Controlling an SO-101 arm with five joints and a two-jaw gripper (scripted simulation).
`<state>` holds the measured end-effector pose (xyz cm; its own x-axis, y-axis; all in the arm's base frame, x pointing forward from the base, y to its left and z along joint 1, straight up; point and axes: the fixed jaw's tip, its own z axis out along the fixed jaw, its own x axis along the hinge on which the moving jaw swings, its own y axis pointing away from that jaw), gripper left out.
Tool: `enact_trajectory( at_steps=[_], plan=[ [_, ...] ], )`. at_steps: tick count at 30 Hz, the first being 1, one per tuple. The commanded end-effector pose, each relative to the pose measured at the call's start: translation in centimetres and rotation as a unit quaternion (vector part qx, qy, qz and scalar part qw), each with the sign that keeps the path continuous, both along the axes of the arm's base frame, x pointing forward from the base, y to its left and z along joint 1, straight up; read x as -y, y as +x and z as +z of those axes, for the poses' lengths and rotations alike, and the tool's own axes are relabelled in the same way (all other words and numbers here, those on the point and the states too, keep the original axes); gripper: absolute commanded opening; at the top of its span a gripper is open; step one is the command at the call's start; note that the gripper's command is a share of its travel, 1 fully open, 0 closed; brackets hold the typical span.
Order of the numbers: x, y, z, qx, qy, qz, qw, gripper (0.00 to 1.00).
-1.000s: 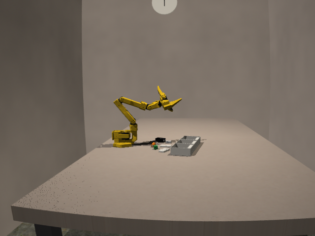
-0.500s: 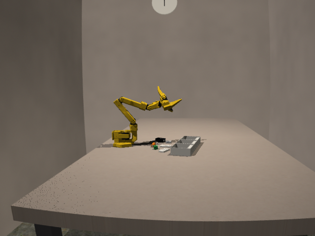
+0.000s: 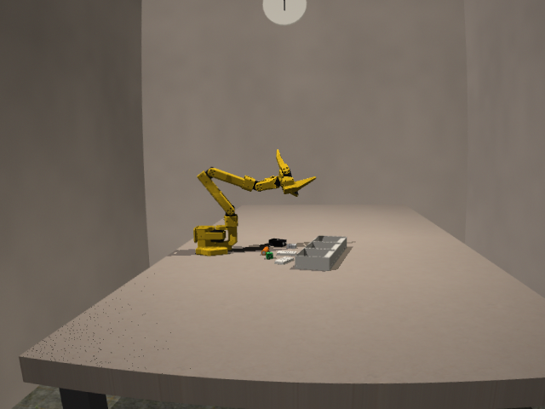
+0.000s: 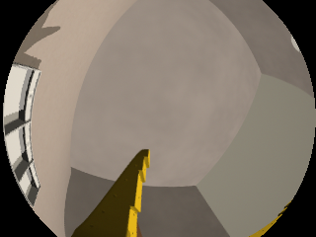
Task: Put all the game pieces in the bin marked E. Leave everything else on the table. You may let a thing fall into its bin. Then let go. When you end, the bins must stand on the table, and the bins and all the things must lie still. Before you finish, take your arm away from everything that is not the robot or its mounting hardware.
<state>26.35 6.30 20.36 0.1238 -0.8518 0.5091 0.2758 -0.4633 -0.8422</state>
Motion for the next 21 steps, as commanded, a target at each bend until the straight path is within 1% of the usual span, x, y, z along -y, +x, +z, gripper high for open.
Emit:
enact_trajectory(
  at_steps=[1,4,5,19,21],
  plan=[
    [-0.1,0.2,1.1,0.004,0.021,0.003,1.000,1.00],
    [-0.1,0.3,1.0,0.000,0.024,0.004,1.000,1.00],
    [-0.1,0.2,-0.1,-0.015,0.015,0.003,1.000,1.00],
    [-0.3,0.7,-0.7,-0.067,0.051,0.008,0.996,1.00],
    [-0.3,0.7,-0.7,-0.067,0.051,0.008,0.996,1.00]
  ],
)
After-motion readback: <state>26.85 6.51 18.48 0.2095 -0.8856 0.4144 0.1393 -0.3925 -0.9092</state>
